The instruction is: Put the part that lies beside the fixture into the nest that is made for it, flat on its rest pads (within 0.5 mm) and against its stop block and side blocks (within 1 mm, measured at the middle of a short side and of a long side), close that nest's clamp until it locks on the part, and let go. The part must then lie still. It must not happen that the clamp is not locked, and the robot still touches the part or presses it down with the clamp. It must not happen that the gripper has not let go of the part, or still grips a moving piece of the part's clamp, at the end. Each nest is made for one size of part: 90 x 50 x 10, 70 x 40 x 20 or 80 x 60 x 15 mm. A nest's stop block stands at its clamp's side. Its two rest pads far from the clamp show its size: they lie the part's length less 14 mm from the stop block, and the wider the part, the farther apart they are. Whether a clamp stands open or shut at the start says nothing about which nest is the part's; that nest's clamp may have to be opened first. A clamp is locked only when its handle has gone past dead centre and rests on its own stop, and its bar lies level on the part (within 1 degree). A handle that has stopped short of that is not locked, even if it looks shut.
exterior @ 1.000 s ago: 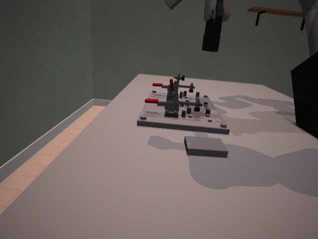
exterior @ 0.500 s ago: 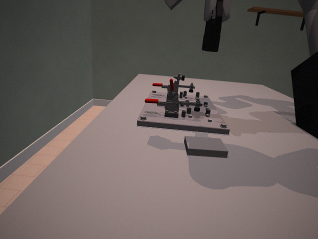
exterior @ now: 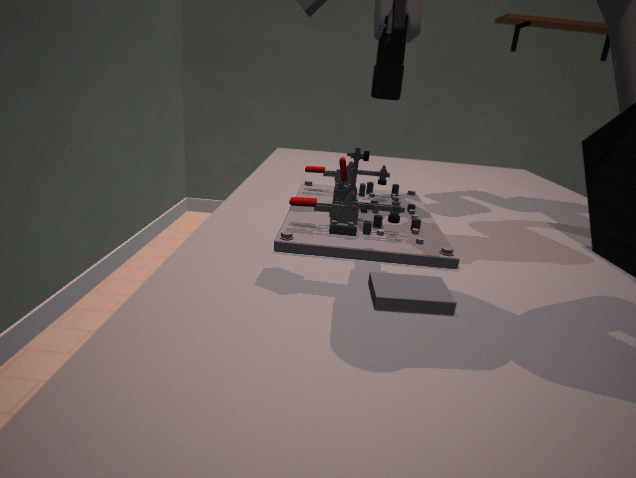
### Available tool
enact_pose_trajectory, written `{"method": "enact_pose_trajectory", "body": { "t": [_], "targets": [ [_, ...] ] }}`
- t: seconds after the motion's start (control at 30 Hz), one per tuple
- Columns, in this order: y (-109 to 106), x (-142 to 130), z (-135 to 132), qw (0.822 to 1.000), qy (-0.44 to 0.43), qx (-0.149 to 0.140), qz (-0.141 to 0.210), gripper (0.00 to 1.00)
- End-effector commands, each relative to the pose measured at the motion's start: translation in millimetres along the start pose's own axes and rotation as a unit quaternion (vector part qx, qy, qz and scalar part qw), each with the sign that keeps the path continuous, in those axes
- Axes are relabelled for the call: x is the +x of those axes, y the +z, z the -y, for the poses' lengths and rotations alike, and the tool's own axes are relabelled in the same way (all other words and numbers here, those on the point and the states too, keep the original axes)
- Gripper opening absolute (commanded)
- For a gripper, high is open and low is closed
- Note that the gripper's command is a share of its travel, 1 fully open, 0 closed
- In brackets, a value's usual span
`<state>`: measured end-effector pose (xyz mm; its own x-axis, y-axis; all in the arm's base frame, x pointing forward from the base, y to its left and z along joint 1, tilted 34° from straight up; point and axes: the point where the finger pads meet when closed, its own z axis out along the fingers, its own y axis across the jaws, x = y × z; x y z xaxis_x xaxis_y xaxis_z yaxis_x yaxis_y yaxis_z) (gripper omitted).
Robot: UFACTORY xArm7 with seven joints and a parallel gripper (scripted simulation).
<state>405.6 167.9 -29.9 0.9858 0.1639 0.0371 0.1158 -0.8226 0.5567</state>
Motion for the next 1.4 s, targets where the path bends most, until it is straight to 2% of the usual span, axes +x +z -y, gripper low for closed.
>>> {"method": "enact_pose_trajectory", "body": {
  "t": [0.0, 0.23, 0.43, 0.83, 1.13, 1.37],
  "targets": [
    [-1, 23, 2, 1.000, 0.000, 0.001, 0.001, 0.47],
    [-1, 67, 2, 1.000, 0.000, 0.001, 0.001, 0.47],
    [-1, 88, 2, 1.000, 0.000, 0.001, 0.001, 0.47],
    [0, 92, 2, 1.000, 0.000, 0.001, 0.001, 0.47],
    [11, 92, 2, 1.000, 0.000, 0.001, 0.001, 0.47],
    [36, 92, 2, 1.000, 0.000, 0.001, 0.001, 0.47]
  ]
}}
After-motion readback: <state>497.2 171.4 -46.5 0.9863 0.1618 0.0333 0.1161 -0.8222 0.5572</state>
